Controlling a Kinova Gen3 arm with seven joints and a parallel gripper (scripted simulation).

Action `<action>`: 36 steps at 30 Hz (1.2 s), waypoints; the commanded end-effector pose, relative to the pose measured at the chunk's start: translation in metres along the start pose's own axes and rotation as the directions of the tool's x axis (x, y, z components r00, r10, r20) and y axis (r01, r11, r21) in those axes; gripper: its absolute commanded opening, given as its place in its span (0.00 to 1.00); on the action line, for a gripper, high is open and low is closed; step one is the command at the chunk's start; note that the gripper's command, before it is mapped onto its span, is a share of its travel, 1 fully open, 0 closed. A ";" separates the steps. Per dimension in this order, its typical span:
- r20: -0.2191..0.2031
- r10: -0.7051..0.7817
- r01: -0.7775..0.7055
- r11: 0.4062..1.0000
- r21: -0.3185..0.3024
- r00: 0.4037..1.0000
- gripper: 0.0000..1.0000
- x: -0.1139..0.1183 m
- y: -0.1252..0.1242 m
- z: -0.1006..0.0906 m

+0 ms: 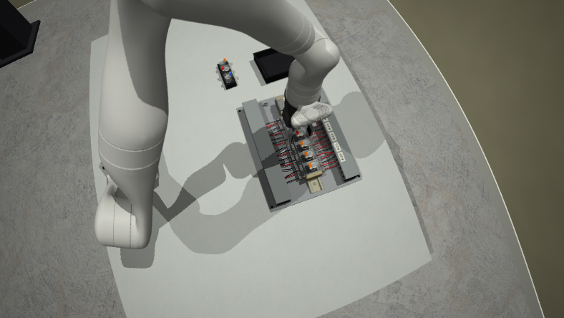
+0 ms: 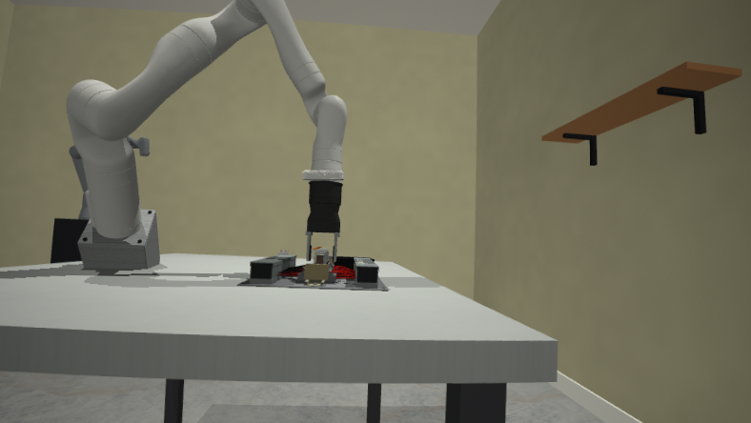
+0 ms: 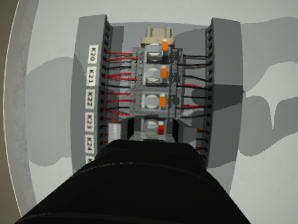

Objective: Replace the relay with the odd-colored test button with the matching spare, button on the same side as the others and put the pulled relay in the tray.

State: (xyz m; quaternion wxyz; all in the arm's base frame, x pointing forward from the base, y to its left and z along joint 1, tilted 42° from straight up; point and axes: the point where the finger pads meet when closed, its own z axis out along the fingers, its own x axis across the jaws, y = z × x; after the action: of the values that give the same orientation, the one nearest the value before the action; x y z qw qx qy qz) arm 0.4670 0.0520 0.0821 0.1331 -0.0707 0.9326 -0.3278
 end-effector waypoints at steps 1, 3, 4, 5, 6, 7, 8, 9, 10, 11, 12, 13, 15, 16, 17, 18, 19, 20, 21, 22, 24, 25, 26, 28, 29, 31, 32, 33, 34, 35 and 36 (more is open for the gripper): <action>-0.001 0.001 -0.001 1.000 0.001 1.000 1.00 0.000 -0.001 0.002; -0.001 0.001 -0.001 1.000 0.001 1.000 1.00 0.000 -0.001 0.003; -0.001 0.001 -0.001 1.000 0.001 1.000 1.00 0.000 -0.001 0.003; -0.002 0.001 -0.001 1.000 0.001 1.000 1.00 0.000 -0.001 0.004; -0.002 0.001 -0.001 1.000 0.002 1.000 1.00 0.001 -0.002 0.005; -0.002 0.001 -0.001 1.000 0.002 1.000 1.00 0.001 -0.002 0.005; -0.002 0.001 -0.001 1.000 0.002 1.000 1.00 0.001 -0.002 0.005; -0.002 0.001 -0.001 1.000 0.002 1.000 1.00 0.001 -0.002 0.005; 0.000 0.001 -0.001 1.000 0.000 1.000 1.00 0.000 -0.001 0.004; 0.000 0.001 -0.001 1.000 0.000 1.000 1.00 0.000 -0.001 0.004; -0.001 0.001 -0.001 1.000 0.001 1.000 1.00 0.000 -0.001 0.004; -0.001 0.001 -0.001 1.000 0.001 1.000 1.00 0.000 -0.001 0.004; -0.001 0.001 -0.001 1.000 0.001 1.000 1.00 0.000 -0.001 0.004; -0.001 0.001 -0.001 1.000 0.001 1.000 1.00 0.000 -0.001 0.004; -0.001 0.001 -0.001 1.000 0.001 1.000 1.00 0.000 -0.001 0.004; -0.001 0.001 -0.001 1.000 0.001 1.000 1.00 0.000 -0.001 0.004; -0.001 0.001 -0.001 1.000 0.001 1.000 1.00 0.000 -0.001 0.003; -0.001 0.001 -0.001 1.000 0.001 1.000 1.00 0.001 -0.001 0.003; -0.002 0.001 -0.001 1.000 0.001 1.000 1.00 0.001 -0.001 0.003; -0.002 0.001 -0.001 1.000 0.001 1.000 1.00 0.001 -0.002 0.003; -0.002 0.001 -0.001 1.000 0.002 1.000 1.00 0.001 -0.002 0.003; -0.002 0.001 -0.001 1.000 0.002 1.000 1.00 0.001 -0.002 0.003; -0.002 0.001 -0.001 1.000 0.002 1.000 1.00 0.001 -0.002 0.003; -0.002 0.002 -0.002 1.000 0.002 1.000 1.00 0.001 -0.002 0.003; -0.002 0.002 -0.002 1.000 0.002 1.000 1.00 0.001 -0.002 0.003; -0.002 0.002 -0.002 1.000 0.002 1.000 1.00 0.001 -0.002 0.002; -0.002 0.002 -0.002 1.000 0.002 1.000 1.00 0.001 -0.001 0.002; -0.002 0.002 -0.002 1.000 0.002 1.000 1.00 0.001 -0.001 0.002; -0.002 0.002 -0.002 1.000 0.002 1.000 1.00 0.001 -0.001 0.002; -0.002 0.002 -0.002 1.000 0.002 1.000 1.00 0.000 -0.001 0.002; -0.002 0.002 -0.002 1.000 0.002 1.000 1.00 0.000 -0.001 0.002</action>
State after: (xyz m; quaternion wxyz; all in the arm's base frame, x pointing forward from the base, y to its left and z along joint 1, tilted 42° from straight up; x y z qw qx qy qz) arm 0.4668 0.0486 0.0810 0.1317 -0.0689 0.9325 -0.3292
